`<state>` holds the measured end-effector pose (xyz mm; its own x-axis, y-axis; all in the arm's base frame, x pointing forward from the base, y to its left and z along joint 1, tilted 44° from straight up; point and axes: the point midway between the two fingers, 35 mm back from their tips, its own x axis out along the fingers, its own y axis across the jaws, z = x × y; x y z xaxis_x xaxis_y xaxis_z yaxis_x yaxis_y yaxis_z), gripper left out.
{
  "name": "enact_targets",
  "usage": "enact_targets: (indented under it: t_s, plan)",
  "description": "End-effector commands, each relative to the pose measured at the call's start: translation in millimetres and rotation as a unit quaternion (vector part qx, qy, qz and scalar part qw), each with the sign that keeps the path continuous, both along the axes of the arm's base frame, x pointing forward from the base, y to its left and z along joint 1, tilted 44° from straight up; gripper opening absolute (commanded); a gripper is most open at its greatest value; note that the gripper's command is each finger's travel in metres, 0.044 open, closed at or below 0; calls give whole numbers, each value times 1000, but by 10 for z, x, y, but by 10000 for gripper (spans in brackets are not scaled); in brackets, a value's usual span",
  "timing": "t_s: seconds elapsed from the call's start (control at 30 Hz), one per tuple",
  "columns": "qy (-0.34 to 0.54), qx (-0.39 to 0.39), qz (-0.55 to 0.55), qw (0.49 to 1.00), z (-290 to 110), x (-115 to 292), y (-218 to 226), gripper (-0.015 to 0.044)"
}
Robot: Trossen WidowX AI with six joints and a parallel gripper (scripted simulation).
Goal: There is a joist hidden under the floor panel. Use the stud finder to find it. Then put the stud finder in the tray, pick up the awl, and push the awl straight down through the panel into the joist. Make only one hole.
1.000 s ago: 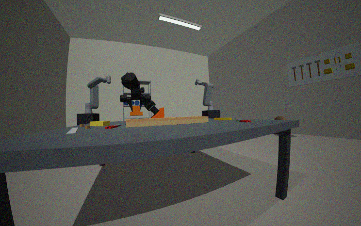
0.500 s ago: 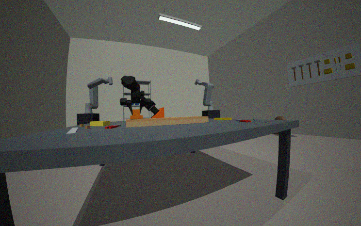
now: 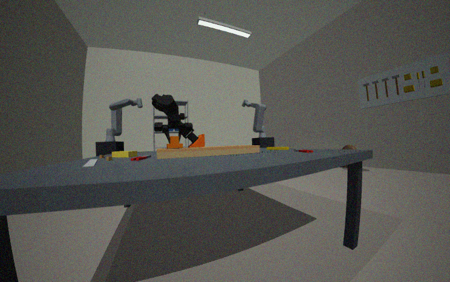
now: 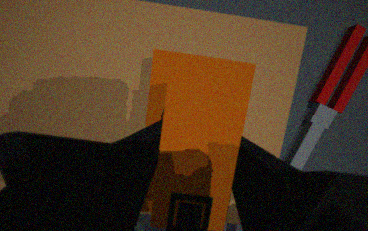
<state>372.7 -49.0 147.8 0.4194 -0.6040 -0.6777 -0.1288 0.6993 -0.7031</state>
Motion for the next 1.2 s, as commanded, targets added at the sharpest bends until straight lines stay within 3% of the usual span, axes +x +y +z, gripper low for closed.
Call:
enact_targets:
  t_s: [0.0, 1.17]
  plan:
    - [1, 1, 0, 1000, -75, -15, 65, 0]
    - [2, 3, 1, 1000, -592, -112, 576, 0]
